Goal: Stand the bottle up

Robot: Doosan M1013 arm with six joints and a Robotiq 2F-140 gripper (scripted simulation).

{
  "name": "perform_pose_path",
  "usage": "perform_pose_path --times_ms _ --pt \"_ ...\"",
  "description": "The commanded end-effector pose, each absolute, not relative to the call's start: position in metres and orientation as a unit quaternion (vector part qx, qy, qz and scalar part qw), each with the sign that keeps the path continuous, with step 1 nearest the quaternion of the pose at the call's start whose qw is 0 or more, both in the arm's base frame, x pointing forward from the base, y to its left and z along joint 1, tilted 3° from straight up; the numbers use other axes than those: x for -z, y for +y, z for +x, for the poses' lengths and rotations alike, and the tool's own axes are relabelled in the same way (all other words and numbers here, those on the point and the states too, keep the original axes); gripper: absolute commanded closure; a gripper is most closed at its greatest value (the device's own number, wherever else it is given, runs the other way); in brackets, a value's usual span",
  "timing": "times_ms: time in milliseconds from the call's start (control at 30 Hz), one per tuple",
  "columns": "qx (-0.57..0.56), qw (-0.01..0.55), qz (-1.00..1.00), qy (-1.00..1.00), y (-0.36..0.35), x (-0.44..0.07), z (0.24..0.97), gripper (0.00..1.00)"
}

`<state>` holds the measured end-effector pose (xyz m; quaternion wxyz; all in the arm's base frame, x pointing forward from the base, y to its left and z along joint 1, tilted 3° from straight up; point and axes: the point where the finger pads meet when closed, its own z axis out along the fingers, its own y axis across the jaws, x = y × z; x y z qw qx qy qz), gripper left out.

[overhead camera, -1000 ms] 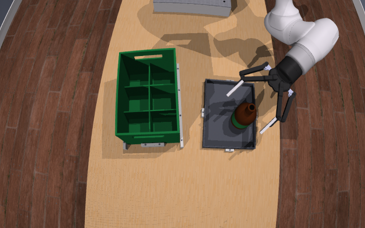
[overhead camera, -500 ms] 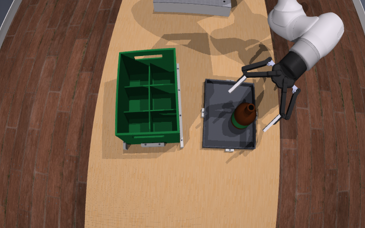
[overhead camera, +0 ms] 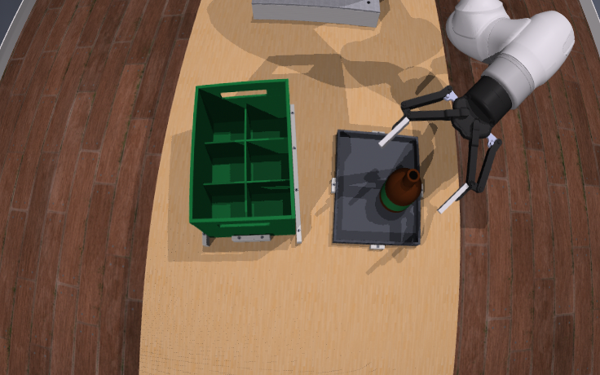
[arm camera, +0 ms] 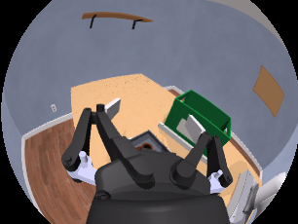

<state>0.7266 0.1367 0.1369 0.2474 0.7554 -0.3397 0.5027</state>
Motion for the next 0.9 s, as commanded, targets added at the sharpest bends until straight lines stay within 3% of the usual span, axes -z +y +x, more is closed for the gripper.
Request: perform_pose_path --times_ms 0,767,800,867 --pt "-0.503 0.247 0.755 -0.340 0.137 -0.143 0.727 0.00" --pt "-0.503 0.247 0.755 -0.340 0.137 -0.154 0.727 0.00" --pt "-0.503 0.247 0.755 -0.340 0.137 -0.154 0.727 0.90" --pt "-0.503 0.247 0.755 -0.340 0.137 -0.154 0.727 0.90"
